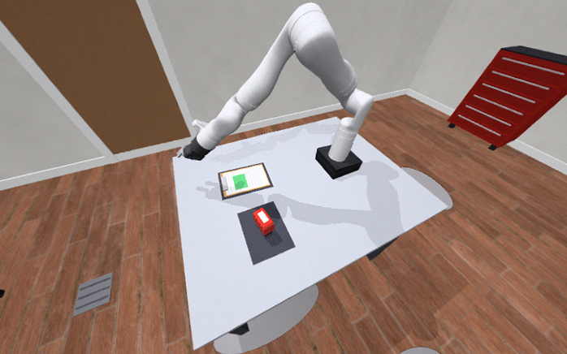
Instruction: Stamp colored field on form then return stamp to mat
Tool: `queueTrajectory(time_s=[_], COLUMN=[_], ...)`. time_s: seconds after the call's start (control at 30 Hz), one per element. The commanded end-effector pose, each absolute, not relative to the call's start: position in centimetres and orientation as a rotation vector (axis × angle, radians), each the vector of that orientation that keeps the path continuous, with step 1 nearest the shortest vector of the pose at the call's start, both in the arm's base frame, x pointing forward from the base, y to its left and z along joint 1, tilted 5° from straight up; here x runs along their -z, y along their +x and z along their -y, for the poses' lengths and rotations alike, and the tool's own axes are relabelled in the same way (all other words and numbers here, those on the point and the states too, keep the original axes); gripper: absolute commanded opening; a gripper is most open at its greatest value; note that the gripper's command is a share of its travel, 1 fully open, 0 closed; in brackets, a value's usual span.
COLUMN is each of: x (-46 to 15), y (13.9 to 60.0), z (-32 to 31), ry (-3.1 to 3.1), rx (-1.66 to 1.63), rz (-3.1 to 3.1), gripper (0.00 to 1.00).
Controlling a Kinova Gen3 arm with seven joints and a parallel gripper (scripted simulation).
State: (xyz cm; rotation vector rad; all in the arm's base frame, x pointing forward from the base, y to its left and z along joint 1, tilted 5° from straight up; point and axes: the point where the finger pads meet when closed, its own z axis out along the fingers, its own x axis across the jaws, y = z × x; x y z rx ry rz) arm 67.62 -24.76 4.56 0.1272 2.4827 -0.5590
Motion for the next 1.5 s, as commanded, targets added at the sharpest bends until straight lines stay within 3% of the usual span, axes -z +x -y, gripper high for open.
queueTrajectory(time_s=[0.0,1.47], x=[-4.7,-3.8], y=[67.9,66.8], z=[24.4,19.2], ry=[0.120,0.121], rx=[0.557,0.489], rz=[-2.480,-2.593], gripper=[1.00,1.00])
